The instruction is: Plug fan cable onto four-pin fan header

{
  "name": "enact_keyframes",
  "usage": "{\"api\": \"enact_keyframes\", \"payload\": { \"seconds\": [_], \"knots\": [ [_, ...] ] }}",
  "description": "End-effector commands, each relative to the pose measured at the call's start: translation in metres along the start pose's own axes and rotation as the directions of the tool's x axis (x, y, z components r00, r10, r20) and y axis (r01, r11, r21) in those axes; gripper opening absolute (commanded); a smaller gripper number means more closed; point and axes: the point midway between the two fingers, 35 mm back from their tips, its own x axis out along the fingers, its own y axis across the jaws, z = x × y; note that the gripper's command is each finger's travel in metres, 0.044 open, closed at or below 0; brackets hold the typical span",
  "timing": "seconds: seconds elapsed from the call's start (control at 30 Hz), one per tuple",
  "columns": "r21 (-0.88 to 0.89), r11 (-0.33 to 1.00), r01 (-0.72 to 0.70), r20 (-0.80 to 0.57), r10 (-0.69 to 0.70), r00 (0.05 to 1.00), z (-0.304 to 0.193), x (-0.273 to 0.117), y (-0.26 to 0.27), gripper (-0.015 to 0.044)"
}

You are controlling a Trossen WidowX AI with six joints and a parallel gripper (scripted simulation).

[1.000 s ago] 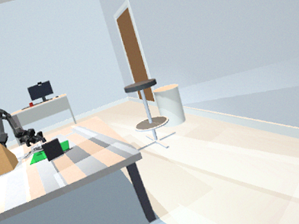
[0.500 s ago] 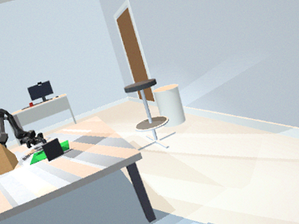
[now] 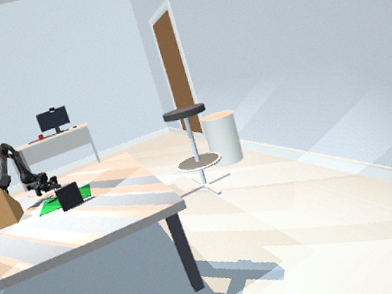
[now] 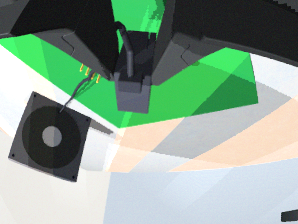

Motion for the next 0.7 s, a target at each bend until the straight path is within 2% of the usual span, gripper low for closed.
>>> {"api": "enact_keyframes", "payload": {
  "seconds": [0.0, 0.67],
  "knots": [
    [0.005, 1.0, 0.0, 0.003, 0.0, 1.0, -0.003, 0.001, 0.0, 0.0],
    [0.005, 1.0, 0.0, 0.003, 0.0, 1.0, -0.02, 0.004, 0.0, 0.0]
  ]
}}
